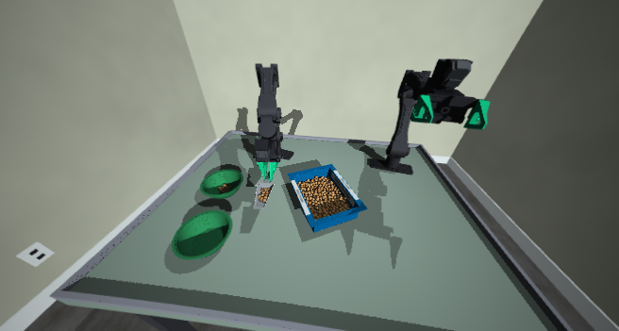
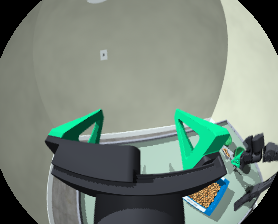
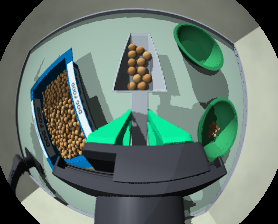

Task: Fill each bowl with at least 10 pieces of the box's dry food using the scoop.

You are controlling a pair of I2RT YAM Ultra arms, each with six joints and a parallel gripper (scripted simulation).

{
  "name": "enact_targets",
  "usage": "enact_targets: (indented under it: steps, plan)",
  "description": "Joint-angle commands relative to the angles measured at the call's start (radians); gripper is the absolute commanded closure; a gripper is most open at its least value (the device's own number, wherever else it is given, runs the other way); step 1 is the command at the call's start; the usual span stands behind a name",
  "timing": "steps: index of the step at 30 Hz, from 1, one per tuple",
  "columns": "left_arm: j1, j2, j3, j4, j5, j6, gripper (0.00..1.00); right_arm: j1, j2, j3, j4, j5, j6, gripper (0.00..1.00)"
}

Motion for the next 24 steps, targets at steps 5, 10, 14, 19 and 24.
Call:
enact_targets:
  steps: [5,10,14,19,24]
  plan:
    - [0.000,-0.011,0.016,0.009,0.000,0.000,0.00,-0.095,0.017,-0.026,0.118,-0.030,-0.052,1.00]
    - [0.000,-0.011,0.016,0.009,0.000,0.000,0.00,-0.185,0.036,-0.042,0.176,-0.053,-0.085,1.00]
    - [0.000,-0.011,0.016,0.009,0.000,0.000,0.00,-0.256,0.056,-0.033,0.229,-0.075,-0.114,1.00]
    - [0.000,-0.011,0.016,0.009,0.000,0.000,0.00,-0.302,0.052,-0.027,0.266,-0.092,-0.129,1.00]
    - [0.000,-0.011,0.016,0.009,0.000,0.000,0.00,-0.387,0.101,-0.028,0.329,-0.117,-0.162,1.00]
